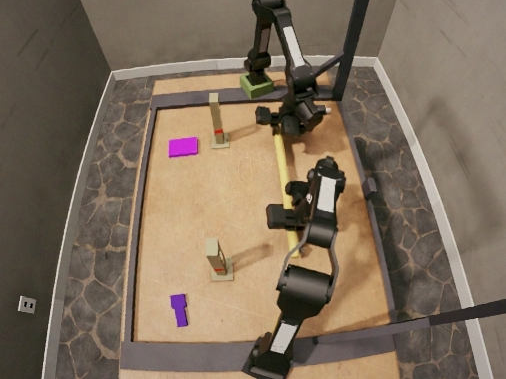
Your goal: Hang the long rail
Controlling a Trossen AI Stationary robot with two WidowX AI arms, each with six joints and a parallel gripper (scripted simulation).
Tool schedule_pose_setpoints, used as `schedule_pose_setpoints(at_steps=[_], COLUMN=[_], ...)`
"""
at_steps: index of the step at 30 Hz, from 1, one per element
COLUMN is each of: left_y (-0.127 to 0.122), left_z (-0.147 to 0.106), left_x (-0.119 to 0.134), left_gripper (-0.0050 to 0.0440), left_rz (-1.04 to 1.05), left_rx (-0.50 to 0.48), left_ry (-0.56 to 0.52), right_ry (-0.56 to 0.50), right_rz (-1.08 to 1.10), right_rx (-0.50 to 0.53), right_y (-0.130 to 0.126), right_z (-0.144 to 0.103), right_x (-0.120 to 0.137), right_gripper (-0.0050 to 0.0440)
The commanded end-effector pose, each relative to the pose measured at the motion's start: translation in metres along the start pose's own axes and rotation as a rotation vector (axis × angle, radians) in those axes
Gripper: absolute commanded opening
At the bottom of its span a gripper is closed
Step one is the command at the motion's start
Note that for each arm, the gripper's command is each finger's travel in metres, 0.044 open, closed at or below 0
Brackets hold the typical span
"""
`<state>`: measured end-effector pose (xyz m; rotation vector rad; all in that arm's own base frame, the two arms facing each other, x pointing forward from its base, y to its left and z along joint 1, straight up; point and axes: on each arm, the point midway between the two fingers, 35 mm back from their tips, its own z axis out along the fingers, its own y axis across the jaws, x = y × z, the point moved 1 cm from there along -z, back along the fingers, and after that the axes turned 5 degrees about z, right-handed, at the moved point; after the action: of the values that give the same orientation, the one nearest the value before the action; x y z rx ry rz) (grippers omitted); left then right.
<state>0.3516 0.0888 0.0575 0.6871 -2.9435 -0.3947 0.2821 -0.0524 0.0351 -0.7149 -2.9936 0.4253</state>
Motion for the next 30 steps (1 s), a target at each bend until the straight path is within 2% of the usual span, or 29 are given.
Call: schedule_pose_setpoints(at_steps=[1, 16, 30], left_y=[0.004, 0.005, 0.015], left_z=[-0.017, -0.017, -0.016], left_x=[-0.002, -0.002, -0.001], left_gripper=[-0.0050, -0.0050, -0.0050], left_rz=[-0.003, -0.003, 0.008], left_rx=[0.012, 0.020, 0.264], left_ry=[-0.030, -0.030, -0.051], right_ry=[-0.020, -0.019, 0.000], right_rz=[0.008, 0.008, 0.011], right_rx=[-0.016, -0.024, -0.267], right_y=[0.000, 0.000, -0.009], right_z=[-0.012, -0.012, -0.011], right_x=[-0.002, -0.002, -0.003], right_gripper=[-0.0050, -0.0050, -0.0050])
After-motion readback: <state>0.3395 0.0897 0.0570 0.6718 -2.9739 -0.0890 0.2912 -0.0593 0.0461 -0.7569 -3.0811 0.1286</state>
